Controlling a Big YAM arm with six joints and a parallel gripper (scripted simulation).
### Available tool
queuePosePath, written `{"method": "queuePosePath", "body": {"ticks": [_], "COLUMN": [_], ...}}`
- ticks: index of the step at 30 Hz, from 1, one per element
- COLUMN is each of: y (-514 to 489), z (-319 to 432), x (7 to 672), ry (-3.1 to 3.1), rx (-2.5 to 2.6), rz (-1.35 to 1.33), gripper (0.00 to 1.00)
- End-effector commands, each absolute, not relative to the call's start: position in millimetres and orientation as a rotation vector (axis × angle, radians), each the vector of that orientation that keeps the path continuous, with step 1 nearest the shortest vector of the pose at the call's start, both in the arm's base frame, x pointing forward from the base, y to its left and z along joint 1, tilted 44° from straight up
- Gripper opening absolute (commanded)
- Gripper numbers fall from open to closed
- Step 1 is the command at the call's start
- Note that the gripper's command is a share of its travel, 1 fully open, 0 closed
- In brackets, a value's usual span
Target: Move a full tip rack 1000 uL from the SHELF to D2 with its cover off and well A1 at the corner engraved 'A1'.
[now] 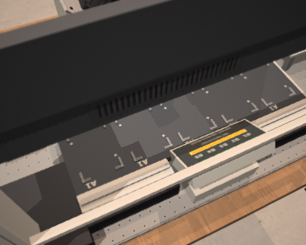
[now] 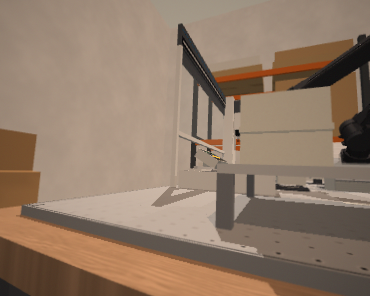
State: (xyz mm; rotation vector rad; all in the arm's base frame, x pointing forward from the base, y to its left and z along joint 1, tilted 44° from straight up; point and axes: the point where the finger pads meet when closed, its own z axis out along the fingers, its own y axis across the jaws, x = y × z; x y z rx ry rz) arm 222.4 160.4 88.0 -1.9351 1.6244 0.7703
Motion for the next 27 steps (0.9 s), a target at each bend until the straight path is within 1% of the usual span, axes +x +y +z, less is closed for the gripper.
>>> {"method": "queuePosePath", "body": {"ticks": [1, 14, 15, 27], "y": [161, 159, 162, 167], "z": [96, 90, 98, 86], "x": [233, 227, 237, 226], "ry": [1.616, 1.632, 1.612, 1.622], "rx": [-1.920, -1.908, -1.912, -1.926], "rz": [0.744, 0.749, 0.731, 0.764], "gripper": [0.00, 0.00, 0.00, 0.00]}}
